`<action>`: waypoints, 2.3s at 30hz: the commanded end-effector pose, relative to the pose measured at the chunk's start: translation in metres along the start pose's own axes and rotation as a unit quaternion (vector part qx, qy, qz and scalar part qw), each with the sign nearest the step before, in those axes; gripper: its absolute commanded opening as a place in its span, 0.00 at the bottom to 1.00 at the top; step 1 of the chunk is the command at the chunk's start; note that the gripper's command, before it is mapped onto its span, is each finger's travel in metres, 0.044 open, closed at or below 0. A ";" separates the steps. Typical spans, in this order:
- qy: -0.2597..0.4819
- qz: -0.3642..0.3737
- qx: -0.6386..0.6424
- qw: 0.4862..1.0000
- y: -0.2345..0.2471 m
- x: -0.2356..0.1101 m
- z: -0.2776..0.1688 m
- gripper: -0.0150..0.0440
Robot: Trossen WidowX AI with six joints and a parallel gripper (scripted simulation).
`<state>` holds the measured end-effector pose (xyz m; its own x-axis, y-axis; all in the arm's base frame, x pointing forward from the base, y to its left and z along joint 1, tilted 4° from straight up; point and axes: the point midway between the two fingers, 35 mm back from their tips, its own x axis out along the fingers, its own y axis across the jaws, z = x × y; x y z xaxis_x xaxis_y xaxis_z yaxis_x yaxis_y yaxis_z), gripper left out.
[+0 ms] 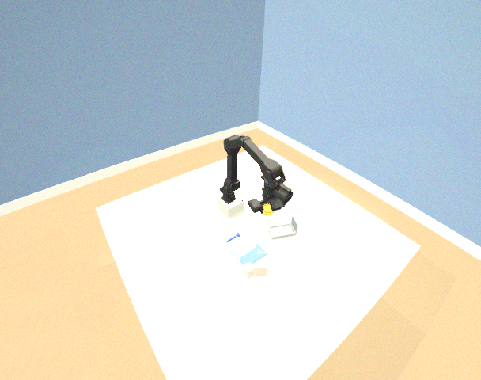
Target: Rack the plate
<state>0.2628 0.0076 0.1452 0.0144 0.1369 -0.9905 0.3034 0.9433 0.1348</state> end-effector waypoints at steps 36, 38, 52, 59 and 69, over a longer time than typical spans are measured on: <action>0.017 0.315 -0.356 0.879 0.002 0.068 -0.010 0.25; 0.005 0.331 -0.369 0.869 0.002 0.070 -0.009 0.25; -0.105 0.413 -0.444 0.788 -0.001 0.081 -0.007 0.25; -0.176 0.437 -0.471 0.746 -0.002 0.084 -0.004 0.25; -0.289 0.447 -0.497 0.686 -0.006 0.085 0.002 0.25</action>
<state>0.2637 0.0144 0.0611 0.1905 0.9159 -0.3532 -0.8443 0.3364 0.4170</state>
